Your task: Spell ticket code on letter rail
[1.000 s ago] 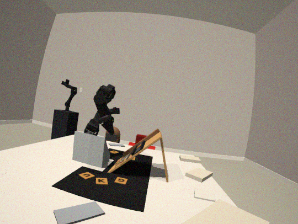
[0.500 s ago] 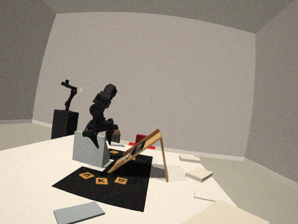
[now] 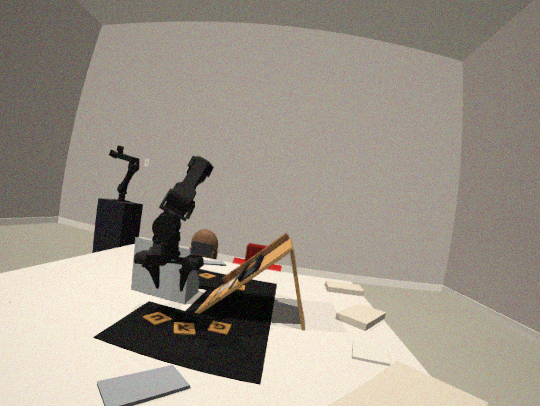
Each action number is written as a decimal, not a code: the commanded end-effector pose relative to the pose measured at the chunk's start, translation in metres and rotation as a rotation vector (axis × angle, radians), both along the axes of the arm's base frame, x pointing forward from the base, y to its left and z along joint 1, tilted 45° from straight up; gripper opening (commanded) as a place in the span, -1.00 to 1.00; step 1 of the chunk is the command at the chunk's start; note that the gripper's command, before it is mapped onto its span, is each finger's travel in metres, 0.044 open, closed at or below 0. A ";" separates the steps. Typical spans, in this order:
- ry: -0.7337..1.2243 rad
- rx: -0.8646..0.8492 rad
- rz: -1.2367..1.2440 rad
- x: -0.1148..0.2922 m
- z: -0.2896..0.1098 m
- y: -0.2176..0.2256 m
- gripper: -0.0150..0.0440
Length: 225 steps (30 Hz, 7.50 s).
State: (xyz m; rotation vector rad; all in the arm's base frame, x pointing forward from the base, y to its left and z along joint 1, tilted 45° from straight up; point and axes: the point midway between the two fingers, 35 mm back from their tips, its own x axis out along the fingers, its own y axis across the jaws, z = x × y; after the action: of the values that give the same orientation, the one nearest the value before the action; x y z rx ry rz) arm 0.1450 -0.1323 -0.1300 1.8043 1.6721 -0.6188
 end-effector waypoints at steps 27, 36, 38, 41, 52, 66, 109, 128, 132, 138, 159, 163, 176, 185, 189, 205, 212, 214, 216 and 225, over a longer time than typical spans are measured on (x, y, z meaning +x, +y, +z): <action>0.384 -0.019 -0.228 -0.013 -0.064 0.025 0.66; 0.384 -0.019 -0.228 -0.012 -0.064 0.025 0.66; 0.384 -0.019 -0.228 -0.012 -0.064 0.025 0.66; 0.384 -0.019 -0.228 -0.012 -0.066 0.026 0.66; 0.384 -0.018 -0.228 -0.013 -0.077 0.038 0.66; 0.384 -0.018 -0.228 -0.013 -0.078 0.038 0.66; 0.384 -0.018 -0.228 -0.013 -0.075 0.035 -0.06; 0.384 -0.019 -0.228 -0.013 -0.067 0.031 -0.49; 0.384 -0.019 -0.228 -0.013 -0.066 0.030 -0.49; 0.384 -0.019 -0.228 -0.013 -0.063 0.028 -0.49; 0.384 -0.019 -0.228 -0.013 -0.055 0.023 -0.49; 0.384 -0.019 -0.228 -0.013 -0.053 0.022 -0.49; 0.200 -0.051 -0.171 0.008 -0.053 0.013 -0.49; -0.059 -0.116 -0.075 0.038 -0.051 -0.001 -0.49; -0.174 -0.149 -0.029 0.052 -0.048 -0.007 -0.49; -0.630 -0.307 0.181 0.105 -0.029 -0.028 -0.49; -0.827 -0.387 0.283 0.127 -0.016 -0.035 -0.49; -0.883 -0.411 0.313 0.133 -0.012 -0.037 -0.49; -0.939 -0.436 0.343 0.139 -0.008 -0.039 -0.49; -1.188 -0.553 0.484 0.165 0.014 -0.044 -0.49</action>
State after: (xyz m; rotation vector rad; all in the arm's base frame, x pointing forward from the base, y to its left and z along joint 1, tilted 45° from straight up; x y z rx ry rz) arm 0.2986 -0.1720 -0.1260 1.0135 0.9439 0.1592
